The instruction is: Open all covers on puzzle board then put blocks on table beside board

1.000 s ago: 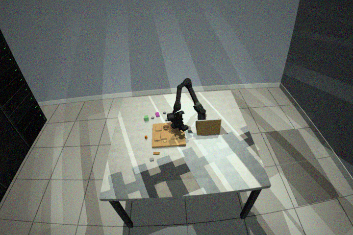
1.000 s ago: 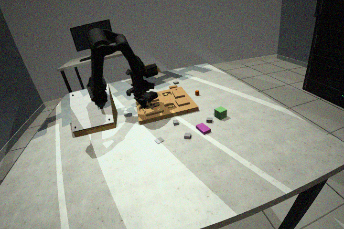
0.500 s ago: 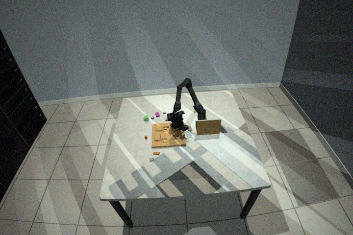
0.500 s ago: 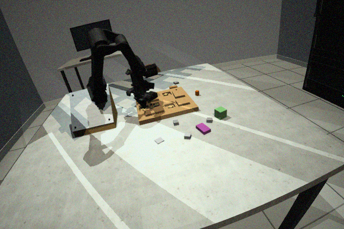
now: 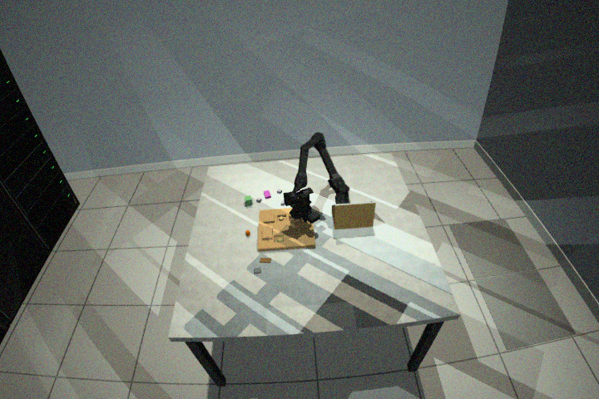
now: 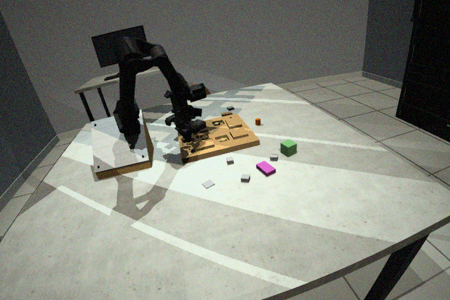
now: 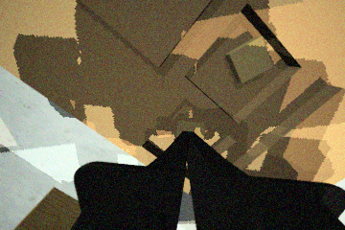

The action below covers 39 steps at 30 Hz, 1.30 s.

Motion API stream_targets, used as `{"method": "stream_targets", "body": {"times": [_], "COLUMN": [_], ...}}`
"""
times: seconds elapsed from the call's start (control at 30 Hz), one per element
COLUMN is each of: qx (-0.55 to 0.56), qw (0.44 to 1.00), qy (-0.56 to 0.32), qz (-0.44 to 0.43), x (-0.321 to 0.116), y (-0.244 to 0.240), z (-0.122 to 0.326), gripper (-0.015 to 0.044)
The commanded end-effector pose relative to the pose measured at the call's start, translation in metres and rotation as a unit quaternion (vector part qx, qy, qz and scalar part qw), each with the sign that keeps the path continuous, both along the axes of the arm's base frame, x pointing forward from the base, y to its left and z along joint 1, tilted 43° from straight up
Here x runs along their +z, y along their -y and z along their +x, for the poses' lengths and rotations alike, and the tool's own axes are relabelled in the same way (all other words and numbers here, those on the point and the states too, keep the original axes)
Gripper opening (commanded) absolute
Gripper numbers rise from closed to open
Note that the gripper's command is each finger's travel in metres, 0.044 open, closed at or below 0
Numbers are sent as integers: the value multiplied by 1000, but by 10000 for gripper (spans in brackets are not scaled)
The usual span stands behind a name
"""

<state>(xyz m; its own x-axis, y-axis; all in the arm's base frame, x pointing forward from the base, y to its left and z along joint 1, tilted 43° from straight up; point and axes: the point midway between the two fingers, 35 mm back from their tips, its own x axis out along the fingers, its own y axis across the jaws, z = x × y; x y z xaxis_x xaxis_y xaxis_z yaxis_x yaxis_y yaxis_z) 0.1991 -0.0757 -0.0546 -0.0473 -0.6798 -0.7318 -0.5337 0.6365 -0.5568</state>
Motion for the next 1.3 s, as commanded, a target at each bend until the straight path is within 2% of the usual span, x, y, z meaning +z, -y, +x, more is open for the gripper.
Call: {"method": "stream_targets", "body": {"times": [0.0, 0.47, 0.67, 0.97, 1.27], "qx": [-5, 1, 3, 2, 2], "qw": [1000, 1000, 1000, 1000, 1000], "qy": [-2, -6, -7, -8, -8], "qz": [0, 1, 1, 2, 2], "x": [-1, 9, 19, 48, 39], "y": [1, -5, -17, -41, -33], "z": [-3, 0, 2, 3, 3], "gripper": [0, 0, 144, 144, 144]}}
